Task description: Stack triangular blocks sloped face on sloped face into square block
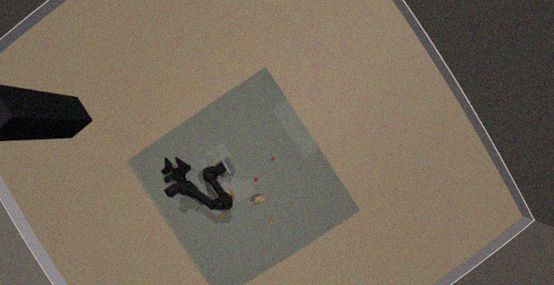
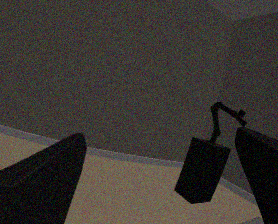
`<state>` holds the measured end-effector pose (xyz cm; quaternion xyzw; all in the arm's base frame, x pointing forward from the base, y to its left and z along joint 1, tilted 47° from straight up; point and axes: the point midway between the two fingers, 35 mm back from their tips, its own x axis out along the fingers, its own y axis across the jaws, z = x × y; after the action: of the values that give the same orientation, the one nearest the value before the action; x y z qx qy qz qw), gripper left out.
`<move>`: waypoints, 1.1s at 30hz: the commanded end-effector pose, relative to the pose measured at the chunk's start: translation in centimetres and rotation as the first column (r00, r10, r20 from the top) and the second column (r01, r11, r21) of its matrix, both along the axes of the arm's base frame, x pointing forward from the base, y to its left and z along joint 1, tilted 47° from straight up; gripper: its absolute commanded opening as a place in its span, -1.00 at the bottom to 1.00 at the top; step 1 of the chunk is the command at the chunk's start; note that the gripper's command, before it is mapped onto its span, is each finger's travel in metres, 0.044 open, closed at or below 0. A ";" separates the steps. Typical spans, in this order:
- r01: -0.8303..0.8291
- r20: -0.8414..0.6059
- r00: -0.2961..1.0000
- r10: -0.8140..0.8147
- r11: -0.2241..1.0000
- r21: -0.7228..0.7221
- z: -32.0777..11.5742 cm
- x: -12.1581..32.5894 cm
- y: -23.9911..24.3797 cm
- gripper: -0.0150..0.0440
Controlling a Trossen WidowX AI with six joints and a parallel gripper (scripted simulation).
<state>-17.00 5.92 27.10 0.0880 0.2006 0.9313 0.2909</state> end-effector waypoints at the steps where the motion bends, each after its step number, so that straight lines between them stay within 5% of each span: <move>1: -0.004 0.001 1.000 0.004 1.000 0.000 0.0 -0.1 -0.1 0.95; 9: -0.303 0.072 0.950 0.305 0.952 -0.032 0.4 -2.8 -6.7 1.00; 17: -0.635 0.144 0.748 0.648 0.762 -0.129 0.3 -2.6 -17.0 1.00; 33: -0.902 0.250 0.124 0.960 0.215 -0.375 -2.0 11.9 -33.9 1.00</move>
<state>-8.80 -25.92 25.70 -0.2489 0.2119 0.9054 -0.2709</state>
